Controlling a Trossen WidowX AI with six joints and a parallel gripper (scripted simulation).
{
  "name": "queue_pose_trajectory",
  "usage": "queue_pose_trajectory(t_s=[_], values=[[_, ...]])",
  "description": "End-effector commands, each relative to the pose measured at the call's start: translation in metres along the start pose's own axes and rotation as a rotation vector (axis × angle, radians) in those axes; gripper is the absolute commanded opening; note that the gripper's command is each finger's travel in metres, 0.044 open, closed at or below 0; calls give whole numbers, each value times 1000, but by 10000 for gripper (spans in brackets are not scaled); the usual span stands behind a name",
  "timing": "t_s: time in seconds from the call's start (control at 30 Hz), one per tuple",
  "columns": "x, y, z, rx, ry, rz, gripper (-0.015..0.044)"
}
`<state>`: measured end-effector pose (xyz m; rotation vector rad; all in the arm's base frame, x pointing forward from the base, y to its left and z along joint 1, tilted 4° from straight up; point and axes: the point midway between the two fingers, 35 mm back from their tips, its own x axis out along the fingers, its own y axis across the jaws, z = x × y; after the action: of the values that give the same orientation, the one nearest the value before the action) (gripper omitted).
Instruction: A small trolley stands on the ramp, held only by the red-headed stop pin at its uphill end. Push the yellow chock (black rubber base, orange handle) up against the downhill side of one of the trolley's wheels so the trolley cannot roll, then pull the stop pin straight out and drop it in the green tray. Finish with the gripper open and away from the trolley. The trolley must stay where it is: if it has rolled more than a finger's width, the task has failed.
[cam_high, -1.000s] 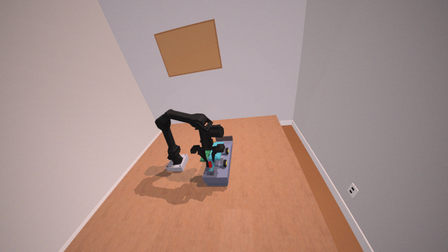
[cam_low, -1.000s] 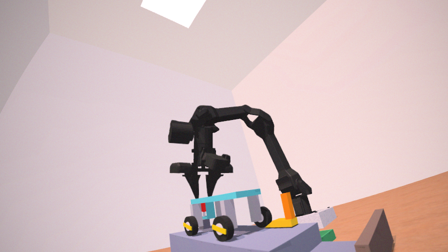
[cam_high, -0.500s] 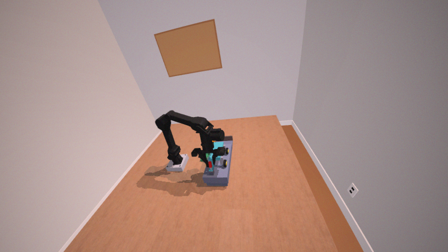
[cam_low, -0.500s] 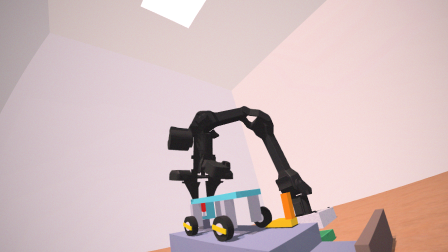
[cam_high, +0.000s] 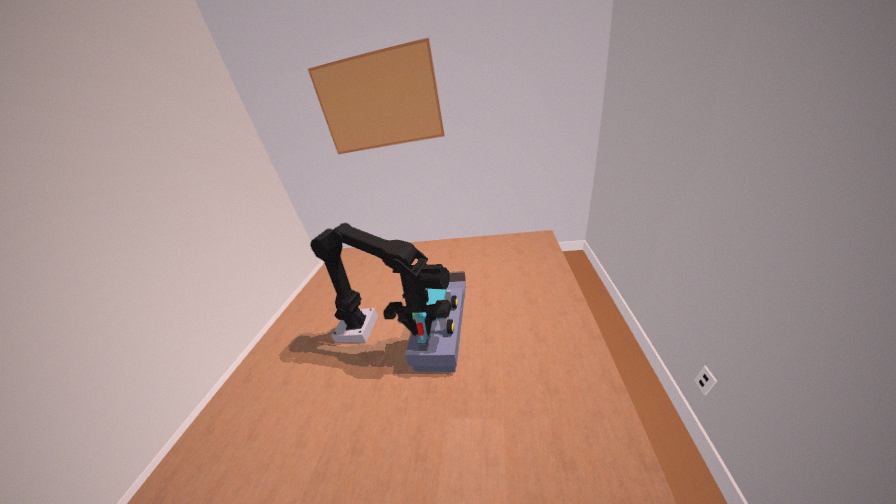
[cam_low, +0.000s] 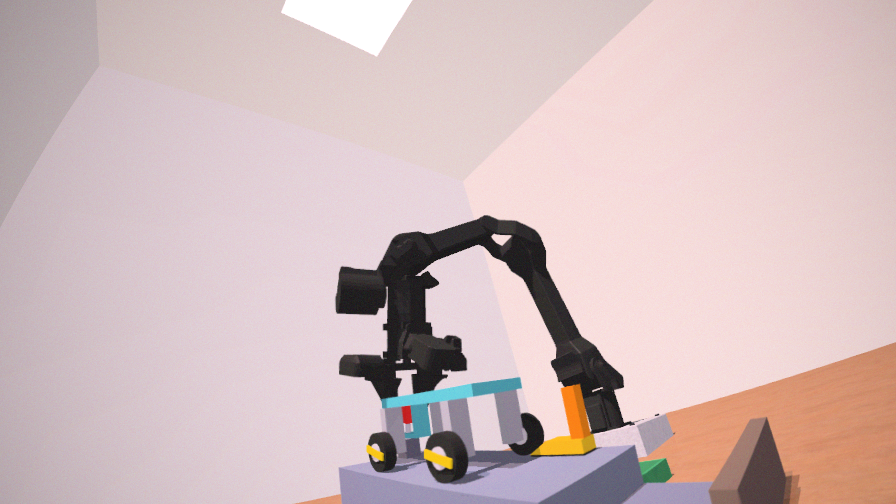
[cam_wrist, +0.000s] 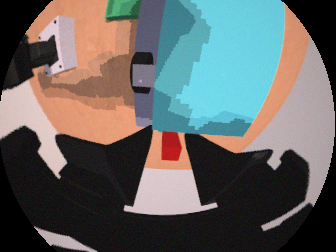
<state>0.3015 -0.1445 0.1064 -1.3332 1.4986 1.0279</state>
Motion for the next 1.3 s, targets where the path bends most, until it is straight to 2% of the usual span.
queue_pose_trajectory(t_s=[0.0, 0.1, 0.4, 1.27], values=[[-1, 0, 0, 0, 0, -1, 138], [-1, 0, 0, 0, 0, -1, 59], [-1, 0, 0, 0, 0, 0, 0], [-16, 2, -1, -5, 3, 2, 0]])
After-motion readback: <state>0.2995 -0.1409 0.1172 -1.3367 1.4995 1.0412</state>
